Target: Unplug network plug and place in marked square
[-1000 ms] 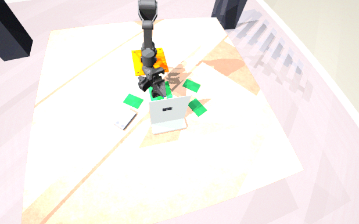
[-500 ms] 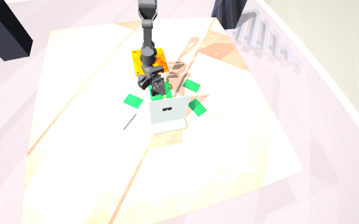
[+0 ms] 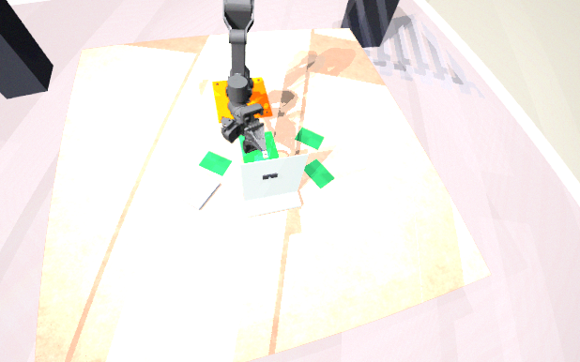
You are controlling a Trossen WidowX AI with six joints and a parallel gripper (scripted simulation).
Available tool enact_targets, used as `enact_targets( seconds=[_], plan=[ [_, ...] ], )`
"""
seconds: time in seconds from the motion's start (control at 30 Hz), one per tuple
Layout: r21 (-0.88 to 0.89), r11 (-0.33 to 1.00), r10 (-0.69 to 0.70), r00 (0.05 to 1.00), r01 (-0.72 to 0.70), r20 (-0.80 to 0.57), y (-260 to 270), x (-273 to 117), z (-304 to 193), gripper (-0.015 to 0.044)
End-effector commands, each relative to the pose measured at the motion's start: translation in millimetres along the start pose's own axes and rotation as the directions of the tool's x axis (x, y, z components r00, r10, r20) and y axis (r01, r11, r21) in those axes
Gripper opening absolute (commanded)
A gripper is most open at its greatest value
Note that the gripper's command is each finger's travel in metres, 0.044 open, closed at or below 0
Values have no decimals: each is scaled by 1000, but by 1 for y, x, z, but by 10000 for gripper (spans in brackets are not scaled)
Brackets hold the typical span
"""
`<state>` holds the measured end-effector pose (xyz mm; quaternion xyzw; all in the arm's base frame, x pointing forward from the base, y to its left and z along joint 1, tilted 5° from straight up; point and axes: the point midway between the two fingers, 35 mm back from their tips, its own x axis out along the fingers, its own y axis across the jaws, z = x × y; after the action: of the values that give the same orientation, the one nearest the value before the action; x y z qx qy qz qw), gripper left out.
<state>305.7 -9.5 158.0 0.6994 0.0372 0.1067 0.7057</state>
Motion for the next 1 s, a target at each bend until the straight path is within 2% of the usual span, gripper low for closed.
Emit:
enact_targets(
  seconds=[0.0, 0.97],
  plan=[
    [4, 1000, 0, 1000, 0, -4, 0, -4, -1, 0],
    [1, 1000, 0, 1000, 0, -2, 27, -5, -3, 0]
  ],
)
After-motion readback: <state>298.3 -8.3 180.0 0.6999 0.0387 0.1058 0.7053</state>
